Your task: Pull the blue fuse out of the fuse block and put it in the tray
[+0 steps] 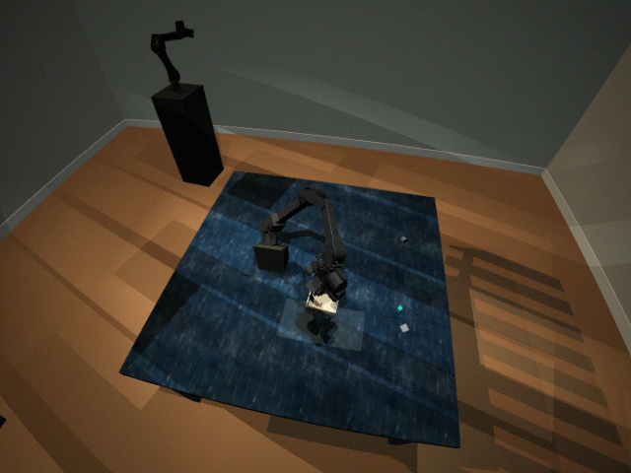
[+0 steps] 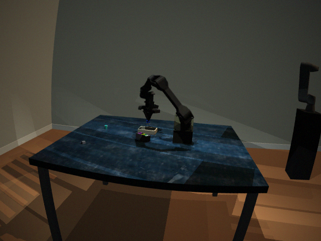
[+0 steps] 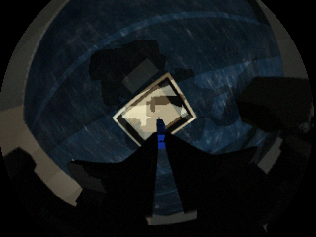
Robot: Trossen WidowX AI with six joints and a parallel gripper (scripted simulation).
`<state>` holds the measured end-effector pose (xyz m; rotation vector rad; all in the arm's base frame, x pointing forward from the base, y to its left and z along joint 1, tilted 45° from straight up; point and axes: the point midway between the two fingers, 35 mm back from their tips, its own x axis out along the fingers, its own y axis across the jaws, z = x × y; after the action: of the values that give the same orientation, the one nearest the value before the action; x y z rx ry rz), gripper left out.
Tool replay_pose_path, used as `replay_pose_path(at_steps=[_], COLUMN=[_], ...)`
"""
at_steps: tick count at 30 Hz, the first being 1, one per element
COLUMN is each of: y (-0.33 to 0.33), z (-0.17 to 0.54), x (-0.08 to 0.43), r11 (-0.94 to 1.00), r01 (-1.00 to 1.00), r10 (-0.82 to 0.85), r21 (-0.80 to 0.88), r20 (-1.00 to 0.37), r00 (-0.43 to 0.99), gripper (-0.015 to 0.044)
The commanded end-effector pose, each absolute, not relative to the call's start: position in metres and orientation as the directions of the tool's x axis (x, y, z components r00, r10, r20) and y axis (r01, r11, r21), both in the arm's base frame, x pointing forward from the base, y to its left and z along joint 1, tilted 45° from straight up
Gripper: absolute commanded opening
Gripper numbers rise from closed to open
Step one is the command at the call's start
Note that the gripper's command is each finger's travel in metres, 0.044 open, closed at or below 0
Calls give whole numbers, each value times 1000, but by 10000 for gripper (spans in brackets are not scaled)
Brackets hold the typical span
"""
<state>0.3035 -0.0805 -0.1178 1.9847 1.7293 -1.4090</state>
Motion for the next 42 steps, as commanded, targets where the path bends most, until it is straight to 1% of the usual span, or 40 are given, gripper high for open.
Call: replay_pose_path(at_steps=[1,27,39,40,42], y=[-84,-57,-60,-62,-77], z=[-120,-148,-145,-143,-128], x=[306,301,302,303,305], r11=[-317,-317,-312,-312,-316], r01=[846,847,850,850,848], r10=[687,688,685,685,686], r21=[-428,-428,-424,-425,-426], r20=[-719,-718,-720,-720,-720], r00=[-106,-106,-109,-108,-107], gripper=[0,0,315,330,330])
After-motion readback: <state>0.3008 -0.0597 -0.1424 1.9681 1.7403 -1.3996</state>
